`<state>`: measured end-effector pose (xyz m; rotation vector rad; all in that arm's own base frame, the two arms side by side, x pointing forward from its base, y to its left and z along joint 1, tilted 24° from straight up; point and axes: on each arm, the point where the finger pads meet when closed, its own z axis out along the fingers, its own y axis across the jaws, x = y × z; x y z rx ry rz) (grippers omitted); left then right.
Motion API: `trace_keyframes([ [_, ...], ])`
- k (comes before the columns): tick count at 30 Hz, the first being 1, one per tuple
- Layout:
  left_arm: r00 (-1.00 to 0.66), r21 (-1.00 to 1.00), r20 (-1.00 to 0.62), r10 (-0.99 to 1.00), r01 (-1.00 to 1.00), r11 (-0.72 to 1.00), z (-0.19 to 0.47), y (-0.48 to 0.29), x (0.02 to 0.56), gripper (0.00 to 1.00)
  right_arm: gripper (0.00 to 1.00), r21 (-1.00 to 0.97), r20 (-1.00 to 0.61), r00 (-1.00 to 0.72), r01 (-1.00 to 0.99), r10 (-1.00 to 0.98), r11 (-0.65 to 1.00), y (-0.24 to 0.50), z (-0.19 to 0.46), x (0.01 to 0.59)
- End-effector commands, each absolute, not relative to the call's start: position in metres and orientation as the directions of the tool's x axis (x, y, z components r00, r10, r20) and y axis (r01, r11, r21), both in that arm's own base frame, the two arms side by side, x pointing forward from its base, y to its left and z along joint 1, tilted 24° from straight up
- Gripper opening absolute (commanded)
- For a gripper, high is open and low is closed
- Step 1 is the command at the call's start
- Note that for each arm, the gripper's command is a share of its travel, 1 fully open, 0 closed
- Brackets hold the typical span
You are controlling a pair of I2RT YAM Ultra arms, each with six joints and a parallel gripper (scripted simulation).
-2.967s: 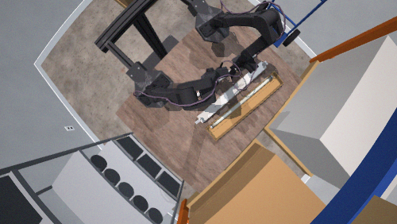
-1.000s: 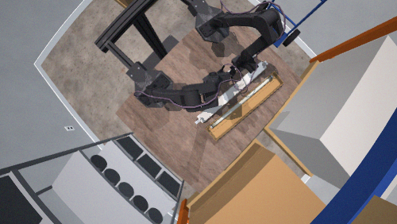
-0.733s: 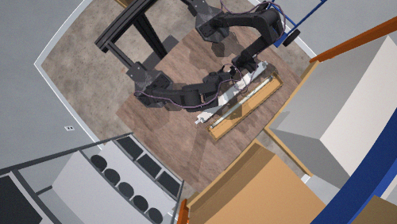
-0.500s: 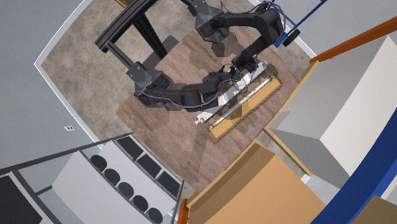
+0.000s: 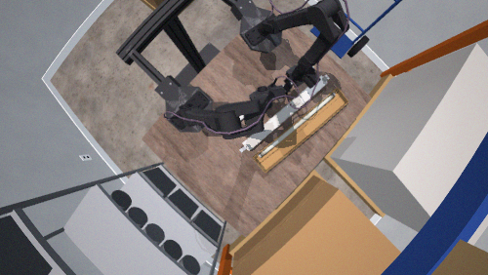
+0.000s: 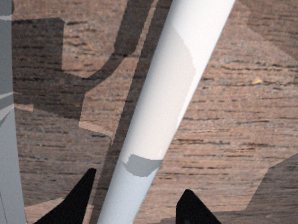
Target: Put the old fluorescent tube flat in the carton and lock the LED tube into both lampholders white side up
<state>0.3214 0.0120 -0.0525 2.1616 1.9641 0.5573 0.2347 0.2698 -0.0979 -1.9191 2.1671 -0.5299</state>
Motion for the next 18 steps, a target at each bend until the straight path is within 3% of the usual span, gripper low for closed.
trace_keyframes([
  [1, 0.070, 0.319, 0.162, 0.984, 0.940, -0.119, -0.044, 0.008, 0.300, 0.49, 0.49, -0.409, 0.048, -0.133, -0.907, -0.990, 0.102, 0.289, -0.069, 0.230],
  [18, 0.086, 0.335, 0.146, 0.986, 0.933, -0.131, -0.043, 0.003, 0.309, 0.49, 0.49, -0.407, 0.024, -0.107, -0.909, -0.994, 0.088, 0.296, -0.069, 0.229],
])
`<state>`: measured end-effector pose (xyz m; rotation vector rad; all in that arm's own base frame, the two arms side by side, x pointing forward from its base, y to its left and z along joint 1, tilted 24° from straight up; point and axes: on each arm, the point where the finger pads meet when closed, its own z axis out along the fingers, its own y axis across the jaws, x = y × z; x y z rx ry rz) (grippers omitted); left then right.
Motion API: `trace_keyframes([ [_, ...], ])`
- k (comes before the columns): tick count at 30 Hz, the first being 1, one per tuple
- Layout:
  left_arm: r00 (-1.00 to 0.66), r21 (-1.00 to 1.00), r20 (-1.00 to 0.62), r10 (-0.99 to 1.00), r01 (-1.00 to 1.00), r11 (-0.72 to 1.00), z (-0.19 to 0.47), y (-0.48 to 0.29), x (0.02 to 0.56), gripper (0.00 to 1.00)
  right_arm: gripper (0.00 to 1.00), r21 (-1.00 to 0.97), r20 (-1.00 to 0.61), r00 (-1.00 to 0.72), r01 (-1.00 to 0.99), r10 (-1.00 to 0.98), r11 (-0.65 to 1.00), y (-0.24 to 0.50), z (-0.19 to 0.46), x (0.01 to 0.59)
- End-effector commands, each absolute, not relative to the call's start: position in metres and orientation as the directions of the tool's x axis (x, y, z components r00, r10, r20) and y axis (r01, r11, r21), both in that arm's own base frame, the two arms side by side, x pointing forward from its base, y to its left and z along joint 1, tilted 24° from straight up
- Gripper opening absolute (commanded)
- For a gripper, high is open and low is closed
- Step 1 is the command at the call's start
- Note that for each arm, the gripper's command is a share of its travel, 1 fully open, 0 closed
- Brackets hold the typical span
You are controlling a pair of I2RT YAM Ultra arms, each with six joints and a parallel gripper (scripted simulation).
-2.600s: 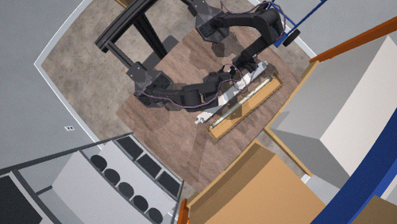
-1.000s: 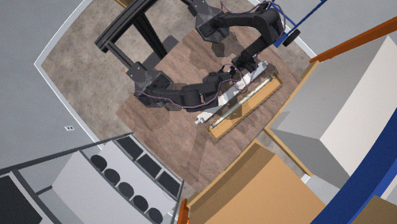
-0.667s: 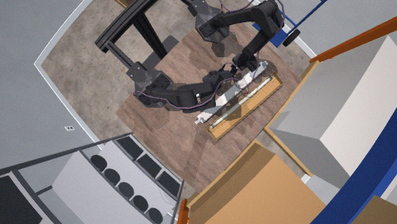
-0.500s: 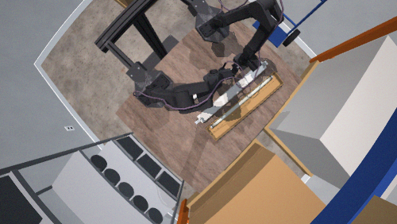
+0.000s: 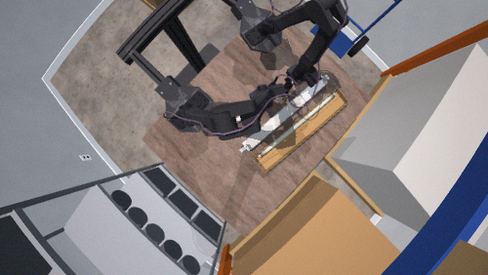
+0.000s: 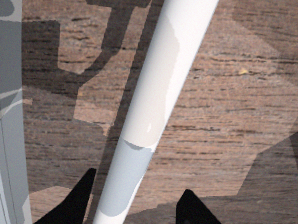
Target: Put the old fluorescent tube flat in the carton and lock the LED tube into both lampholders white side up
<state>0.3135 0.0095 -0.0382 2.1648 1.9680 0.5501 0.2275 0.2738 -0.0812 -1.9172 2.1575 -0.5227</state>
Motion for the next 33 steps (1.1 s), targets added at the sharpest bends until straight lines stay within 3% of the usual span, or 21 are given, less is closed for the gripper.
trace_keyframes([
  [1, 0.078, 0.346, 0.146, 0.986, 0.930, -0.125, -0.040, 0.004, 0.311, 0.49, 0.49, -0.407, 0.023, -0.110, -0.909, -0.994, 0.091, 0.295, -0.069, 0.229],
  [33, 0.053, 0.398, 0.160, 0.986, 0.910, -0.113, -0.030, 0.009, 0.326, 0.49, 0.49, -0.400, 0.041, -0.108, -0.913, -0.993, 0.083, 0.286, -0.070, 0.224],
])
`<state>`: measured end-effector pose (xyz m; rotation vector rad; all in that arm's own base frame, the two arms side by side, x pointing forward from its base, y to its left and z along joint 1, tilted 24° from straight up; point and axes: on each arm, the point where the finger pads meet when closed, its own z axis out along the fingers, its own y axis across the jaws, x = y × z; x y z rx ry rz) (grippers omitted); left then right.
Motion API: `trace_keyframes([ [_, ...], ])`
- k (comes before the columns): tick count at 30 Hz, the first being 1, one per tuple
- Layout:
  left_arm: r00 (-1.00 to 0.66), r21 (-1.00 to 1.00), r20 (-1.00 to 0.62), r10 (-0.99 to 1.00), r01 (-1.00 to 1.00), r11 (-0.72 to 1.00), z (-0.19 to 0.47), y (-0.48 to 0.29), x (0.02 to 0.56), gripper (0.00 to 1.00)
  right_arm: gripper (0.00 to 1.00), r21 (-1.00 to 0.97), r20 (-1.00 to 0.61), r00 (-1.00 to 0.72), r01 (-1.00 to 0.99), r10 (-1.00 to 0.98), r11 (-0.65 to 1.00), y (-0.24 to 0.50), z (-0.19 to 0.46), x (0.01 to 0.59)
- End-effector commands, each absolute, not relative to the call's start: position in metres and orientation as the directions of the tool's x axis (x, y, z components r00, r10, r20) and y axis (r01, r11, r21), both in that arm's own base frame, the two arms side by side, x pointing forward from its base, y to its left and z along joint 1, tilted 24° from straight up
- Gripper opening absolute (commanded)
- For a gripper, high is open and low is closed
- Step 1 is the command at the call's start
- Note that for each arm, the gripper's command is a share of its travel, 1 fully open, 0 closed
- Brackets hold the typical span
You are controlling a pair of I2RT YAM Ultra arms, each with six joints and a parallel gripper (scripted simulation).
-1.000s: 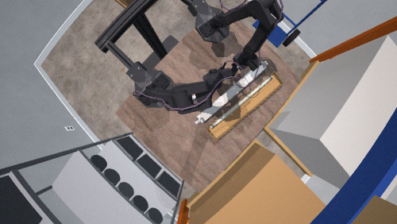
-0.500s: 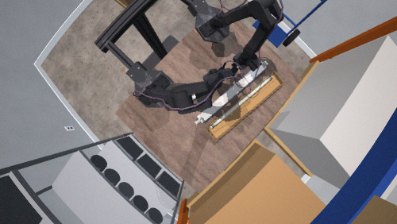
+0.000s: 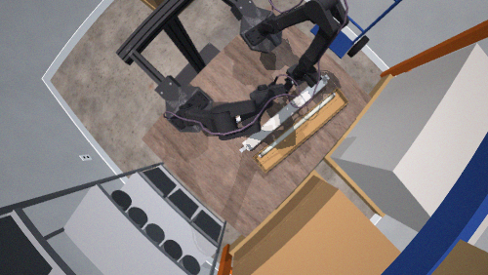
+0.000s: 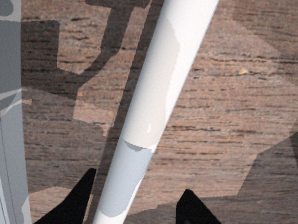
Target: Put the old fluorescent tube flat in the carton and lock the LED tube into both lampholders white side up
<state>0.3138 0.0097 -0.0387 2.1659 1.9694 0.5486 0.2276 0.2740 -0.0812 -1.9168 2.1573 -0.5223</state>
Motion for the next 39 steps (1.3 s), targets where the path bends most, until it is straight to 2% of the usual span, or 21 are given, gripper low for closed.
trace_keyframes([
  [1, 0.052, 0.399, 0.161, 0.986, 0.910, -0.113, -0.030, 0.010, 0.326, 0.49, 0.49, -0.400, 0.041, -0.108, -0.913, -0.993, 0.083, 0.286, -0.070, 0.224],
  [6, 0.061, 0.389, 0.149, 0.987, 0.914, -0.115, -0.032, 0.007, 0.323, 0.49, 0.49, -0.391, 0.078, -0.102, -0.918, -0.992, 0.063, 0.274, -0.072, 0.216],
  [12, 0.061, 0.389, 0.149, 0.987, 0.914, -0.115, -0.032, 0.007, 0.323, 0.49, 0.49, -0.402, 0.038, -0.112, -0.911, -0.993, 0.088, 0.275, -0.069, 0.227],
  [22, 0.061, 0.389, 0.149, 0.987, 0.914, -0.115, -0.032, 0.007, 0.323, 0.49, 0.49, -0.404, 0.036, -0.108, -0.911, -0.994, 0.084, 0.231, -0.068, 0.227],
  [24, -0.080, 0.588, 0.065, 0.995, 0.809, 0.026, 0.021, 0.008, 0.374, 0.49, 0.49, -0.479, -0.186, -0.190, -0.839, -0.964, 0.258, 0.273, -0.018, 0.279],
  [26, -0.183, 0.547, -0.026, 0.983, 0.820, 0.167, 0.013, -0.001, 0.361, 0.49, 0.49, -0.399, -0.219, -0.286, -0.846, -0.933, 0.354, 0.256, -0.022, 0.273],
  [29, -0.223, 0.538, -0.045, 0.974, 0.816, 0.211, 0.011, 0.000, 0.357, 0.49, 0.49, -0.388, -0.238, -0.314, -0.837, -0.919, 0.386, 0.249, -0.022, 0.274],
  [32, -0.301, 0.585, -0.129, 0.945, 0.746, 0.318, 0.042, -0.001, 0.372, 0.49, 0.49, -0.386, -0.389, -0.373, -0.764, -0.843, 0.516, 0.254, 0.022, 0.312],
  [39, -0.393, 0.658, -0.394, 0.831, 0.511, 0.554, 0.119, -0.003, 0.409, 0.49, 0.49, -0.327, -0.606, -0.453, -0.607, -0.654, 0.724, 0.226, 0.093, 0.365],
])
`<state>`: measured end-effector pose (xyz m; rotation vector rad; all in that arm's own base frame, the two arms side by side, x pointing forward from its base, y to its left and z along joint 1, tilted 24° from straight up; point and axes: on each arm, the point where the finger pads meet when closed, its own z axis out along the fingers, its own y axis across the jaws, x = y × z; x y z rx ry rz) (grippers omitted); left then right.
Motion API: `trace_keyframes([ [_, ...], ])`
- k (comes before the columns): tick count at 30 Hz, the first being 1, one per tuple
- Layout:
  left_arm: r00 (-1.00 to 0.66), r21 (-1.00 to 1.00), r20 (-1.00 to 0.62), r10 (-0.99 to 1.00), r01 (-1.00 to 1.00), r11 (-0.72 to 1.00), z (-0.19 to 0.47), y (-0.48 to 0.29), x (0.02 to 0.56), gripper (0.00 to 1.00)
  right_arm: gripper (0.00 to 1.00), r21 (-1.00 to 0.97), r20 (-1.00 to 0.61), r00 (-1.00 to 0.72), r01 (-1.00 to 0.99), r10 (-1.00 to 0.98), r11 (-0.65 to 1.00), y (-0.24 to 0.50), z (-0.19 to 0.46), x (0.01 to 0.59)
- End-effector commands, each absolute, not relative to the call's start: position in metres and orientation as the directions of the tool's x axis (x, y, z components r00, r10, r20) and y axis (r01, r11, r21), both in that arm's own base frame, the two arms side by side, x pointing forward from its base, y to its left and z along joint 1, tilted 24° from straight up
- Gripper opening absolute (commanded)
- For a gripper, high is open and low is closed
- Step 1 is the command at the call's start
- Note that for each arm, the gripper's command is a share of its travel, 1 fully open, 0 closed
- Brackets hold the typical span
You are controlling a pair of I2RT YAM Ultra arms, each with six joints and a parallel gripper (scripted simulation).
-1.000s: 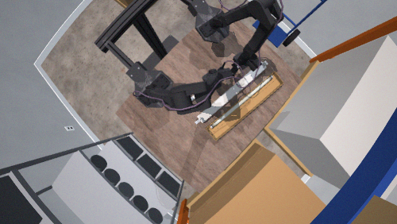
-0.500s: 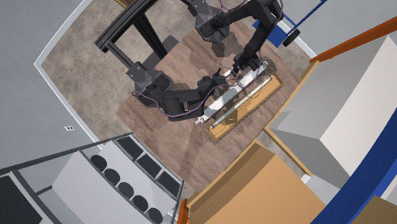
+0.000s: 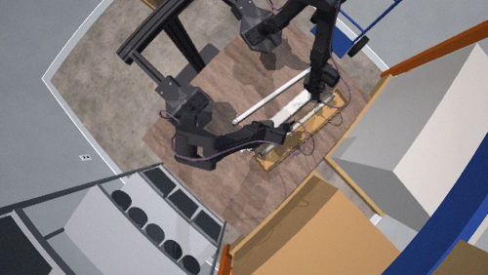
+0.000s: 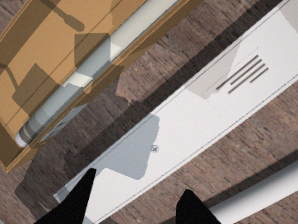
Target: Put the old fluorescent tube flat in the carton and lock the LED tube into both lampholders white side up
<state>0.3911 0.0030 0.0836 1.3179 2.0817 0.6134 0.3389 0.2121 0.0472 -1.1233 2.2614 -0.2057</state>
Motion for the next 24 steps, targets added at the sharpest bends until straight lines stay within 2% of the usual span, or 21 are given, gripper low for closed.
trace_keyframes([
  [1, -0.414, 0.651, -0.425, 0.805, 0.478, 0.590, 0.127, 0.003, 0.411, 0.49, 0.49, -0.317, -0.633, -0.456, -0.584, -0.625, 0.747, 0.221, 0.104, 0.371],
  [9, -0.424, 0.583, -0.615, 0.665, 0.324, 0.745, 0.181, 0.004, 0.418, 0.49, 0.49, -0.248, -0.778, -0.436, -0.448, -0.452, 0.859, 0.186, 0.170, 0.402],
  [16, -0.318, 0.460, -0.820, 0.477, 0.130, 0.878, 0.261, 0.005, 0.424, 0.49, 0.49, -0.161, -0.899, -0.349, -0.300, -0.265, 0.940, 0.136, 0.248, 0.421],
  [21, -0.230, 0.328, -0.913, 0.337, 0.078, 0.941, 0.306, -0.006, 0.418, 0.49, 0.49, -0.098, -0.957, -0.247, -0.211, -0.150, 0.973, 0.100, 0.305, 0.422],
  [24, -0.245, 0.299, -0.920, 0.304, 0.059, 0.952, 0.306, 0.000, 0.417, 0.49, 0.49, -0.087, -0.962, -0.236, -0.200, -0.134, 0.976, 0.094, 0.311, 0.422],
])
